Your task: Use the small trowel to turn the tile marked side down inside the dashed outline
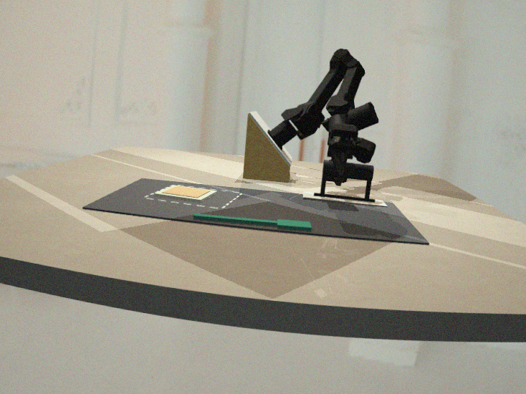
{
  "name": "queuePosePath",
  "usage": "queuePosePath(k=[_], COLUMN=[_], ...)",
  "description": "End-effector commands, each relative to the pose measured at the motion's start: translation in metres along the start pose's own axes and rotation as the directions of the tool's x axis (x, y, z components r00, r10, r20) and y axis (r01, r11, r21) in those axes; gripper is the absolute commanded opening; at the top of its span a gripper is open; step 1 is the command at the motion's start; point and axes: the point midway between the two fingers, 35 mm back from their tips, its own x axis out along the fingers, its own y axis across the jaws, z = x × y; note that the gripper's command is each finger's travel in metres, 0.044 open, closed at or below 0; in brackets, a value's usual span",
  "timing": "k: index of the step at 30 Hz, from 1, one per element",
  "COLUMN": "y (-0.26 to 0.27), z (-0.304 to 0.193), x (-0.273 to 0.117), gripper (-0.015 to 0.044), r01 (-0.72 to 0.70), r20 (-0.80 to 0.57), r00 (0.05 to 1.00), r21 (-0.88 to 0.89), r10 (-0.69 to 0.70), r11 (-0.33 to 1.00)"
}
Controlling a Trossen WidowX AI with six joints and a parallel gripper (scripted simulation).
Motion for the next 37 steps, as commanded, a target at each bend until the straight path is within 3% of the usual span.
queuePosePath(k=[1,8,37], y=[-0.001,-0.001,-0.003], z=[0.001,0.001,0.004], x=[0.001,0.001,-0.035], gripper=[0.0131,0.0300,0.0300], r01=[0.009,0.009,0.006], r20=[0.004,0.004,0.004], r00=[1.000,1.000,1.000], r21=[0.001,0.001,0.000], r10=[-0.009,-0.009,-0.006], r11=[1.000,1.000,1.000])
